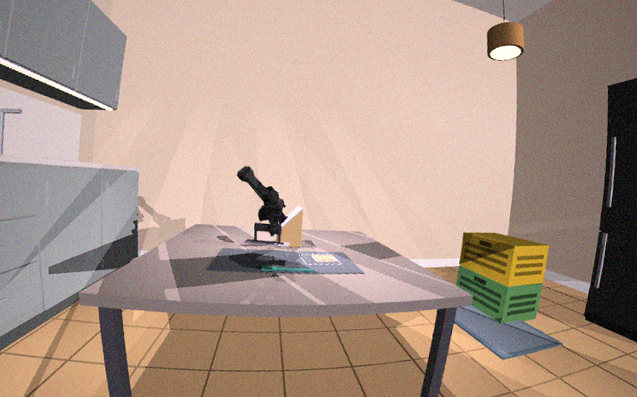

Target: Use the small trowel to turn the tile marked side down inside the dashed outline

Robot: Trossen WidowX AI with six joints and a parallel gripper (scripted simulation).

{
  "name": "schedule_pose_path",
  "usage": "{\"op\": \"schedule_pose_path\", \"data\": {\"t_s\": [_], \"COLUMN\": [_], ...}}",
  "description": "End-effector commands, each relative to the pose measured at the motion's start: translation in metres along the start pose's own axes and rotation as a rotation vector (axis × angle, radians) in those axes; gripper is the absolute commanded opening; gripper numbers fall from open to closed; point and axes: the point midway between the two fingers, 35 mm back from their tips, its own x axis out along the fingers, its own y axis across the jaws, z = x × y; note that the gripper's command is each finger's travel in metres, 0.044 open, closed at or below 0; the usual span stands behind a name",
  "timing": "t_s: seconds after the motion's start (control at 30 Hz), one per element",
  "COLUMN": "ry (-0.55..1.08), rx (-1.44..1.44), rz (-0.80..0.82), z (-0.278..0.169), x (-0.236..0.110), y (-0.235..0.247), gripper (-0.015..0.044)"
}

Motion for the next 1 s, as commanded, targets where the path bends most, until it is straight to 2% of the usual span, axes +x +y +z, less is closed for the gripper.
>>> {"op": "schedule_pose_path", "data": {"t_s": [0.0,0.43,0.97], "ry": [-0.111,-0.449,-0.817], "rx": [0.098,0.382,0.714], "rz": [0.015,0.013,0.006], "z": [0.023,0.093,0.158], "x": [0.008,0.022,0.016], "y": [0.007,-0.004,-0.039], "gripper": [0.0,0.0,0.0]}}
